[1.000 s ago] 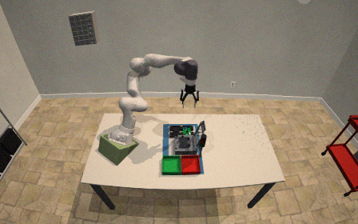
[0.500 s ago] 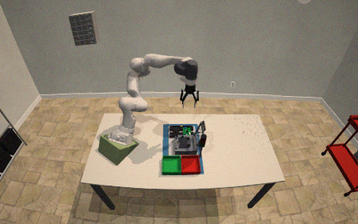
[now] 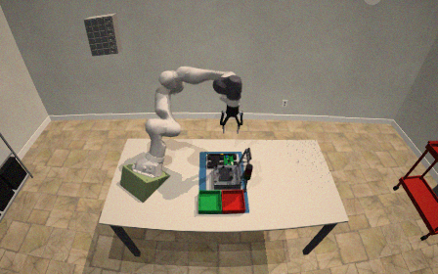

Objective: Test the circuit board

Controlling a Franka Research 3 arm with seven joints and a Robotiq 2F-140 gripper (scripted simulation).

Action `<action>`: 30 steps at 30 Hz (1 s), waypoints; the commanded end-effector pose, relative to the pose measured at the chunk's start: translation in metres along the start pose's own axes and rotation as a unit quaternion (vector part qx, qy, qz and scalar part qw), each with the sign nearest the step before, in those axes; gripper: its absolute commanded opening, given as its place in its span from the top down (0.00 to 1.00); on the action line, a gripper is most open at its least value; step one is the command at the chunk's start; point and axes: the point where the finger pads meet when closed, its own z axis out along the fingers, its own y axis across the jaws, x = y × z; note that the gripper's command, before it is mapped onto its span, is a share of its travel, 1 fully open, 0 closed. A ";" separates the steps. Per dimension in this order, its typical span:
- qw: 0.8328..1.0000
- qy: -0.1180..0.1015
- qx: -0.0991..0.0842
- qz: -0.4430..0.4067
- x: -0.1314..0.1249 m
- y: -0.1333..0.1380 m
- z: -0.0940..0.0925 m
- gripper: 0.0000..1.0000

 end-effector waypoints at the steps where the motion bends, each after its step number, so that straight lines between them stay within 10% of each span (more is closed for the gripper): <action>1: 1.000 -0.001 -0.004 -0.001 0.000 0.003 0.005 0.42; 30: 1.000 -0.001 -0.004 -0.001 0.000 0.004 0.200 0.42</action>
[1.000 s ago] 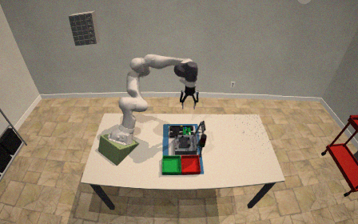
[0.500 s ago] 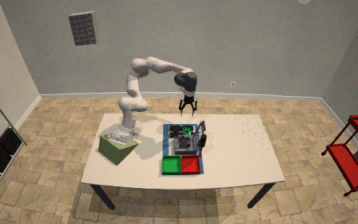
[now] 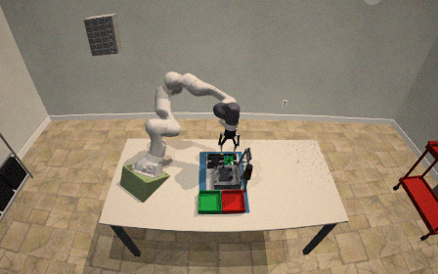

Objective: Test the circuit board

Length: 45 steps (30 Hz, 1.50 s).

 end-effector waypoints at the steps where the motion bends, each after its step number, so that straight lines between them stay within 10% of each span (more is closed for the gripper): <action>1: 1.000 -0.009 -0.020 -0.006 -0.008 0.012 0.013 0.42; 45: 1.000 -0.009 -0.020 -0.006 -0.009 0.013 0.042 0.42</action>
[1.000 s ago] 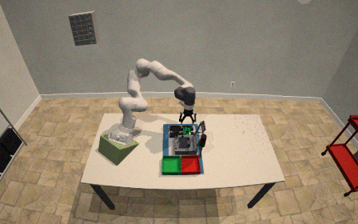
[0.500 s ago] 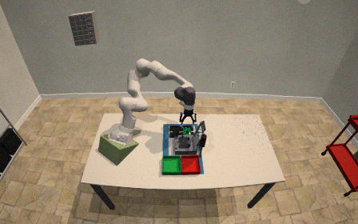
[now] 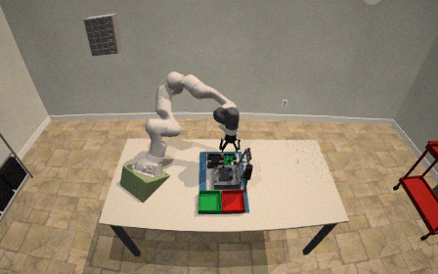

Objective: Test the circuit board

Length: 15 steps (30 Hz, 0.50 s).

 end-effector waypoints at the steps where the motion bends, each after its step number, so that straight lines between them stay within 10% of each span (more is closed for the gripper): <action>1: 1.000 -0.001 -0.002 -0.001 -0.003 0.001 0.008 0.42; 15: 1.000 -0.001 -0.002 -0.001 -0.006 0.000 0.032 0.42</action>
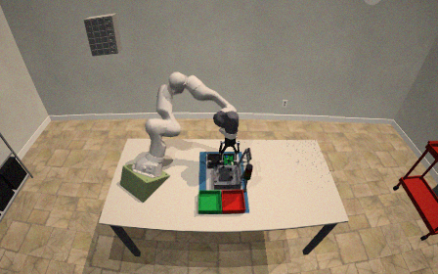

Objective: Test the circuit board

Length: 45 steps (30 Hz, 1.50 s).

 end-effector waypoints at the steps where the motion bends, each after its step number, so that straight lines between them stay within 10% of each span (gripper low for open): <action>1: 1.000 -0.003 -0.005 -0.003 -0.004 0.002 0.002 0.42; 45: 1.000 -0.003 -0.005 -0.003 -0.004 0.002 0.017 0.42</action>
